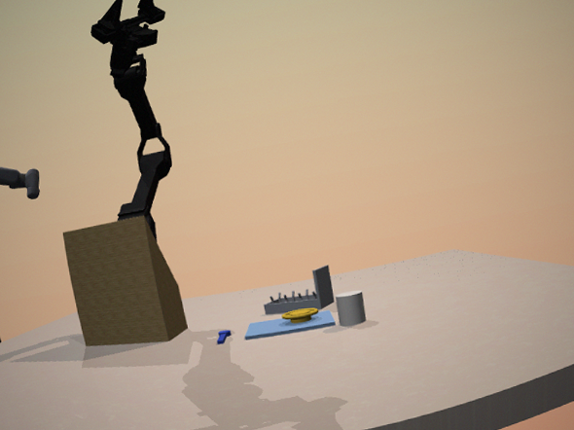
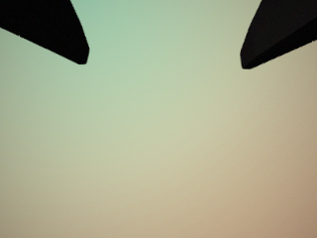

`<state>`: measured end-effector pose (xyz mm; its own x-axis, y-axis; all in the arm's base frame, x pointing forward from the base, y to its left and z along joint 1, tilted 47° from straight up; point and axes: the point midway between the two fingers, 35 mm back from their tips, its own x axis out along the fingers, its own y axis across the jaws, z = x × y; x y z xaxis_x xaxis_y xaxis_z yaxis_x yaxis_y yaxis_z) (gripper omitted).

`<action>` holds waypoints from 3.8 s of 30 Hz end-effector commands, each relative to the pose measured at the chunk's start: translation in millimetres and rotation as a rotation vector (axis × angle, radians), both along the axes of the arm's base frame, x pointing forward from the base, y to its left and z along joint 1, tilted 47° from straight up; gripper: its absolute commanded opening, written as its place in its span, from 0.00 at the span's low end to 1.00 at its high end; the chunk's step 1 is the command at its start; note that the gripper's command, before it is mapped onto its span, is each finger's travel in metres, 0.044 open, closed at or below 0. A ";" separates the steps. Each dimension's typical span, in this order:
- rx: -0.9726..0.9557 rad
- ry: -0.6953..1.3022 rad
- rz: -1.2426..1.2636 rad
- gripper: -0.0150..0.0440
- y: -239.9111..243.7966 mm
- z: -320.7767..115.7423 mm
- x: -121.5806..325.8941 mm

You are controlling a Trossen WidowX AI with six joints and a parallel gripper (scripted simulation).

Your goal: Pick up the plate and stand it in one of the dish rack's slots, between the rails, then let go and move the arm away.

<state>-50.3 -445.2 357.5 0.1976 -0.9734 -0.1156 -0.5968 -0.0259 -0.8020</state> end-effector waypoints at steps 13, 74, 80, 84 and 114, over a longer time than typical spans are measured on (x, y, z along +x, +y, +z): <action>0.341 -0.260 0.142 0.93 -15.4 -76.2 80.5; 2.055 -0.478 -0.409 0.93 187.6 -330.1 325.4; 2.168 -0.415 -0.587 0.93 218.2 -340.1 334.5; 2.230 -0.367 -0.722 0.93 238.6 -345.2 339.9; 2.274 -0.320 -0.849 0.93 342.0 -432.1 366.4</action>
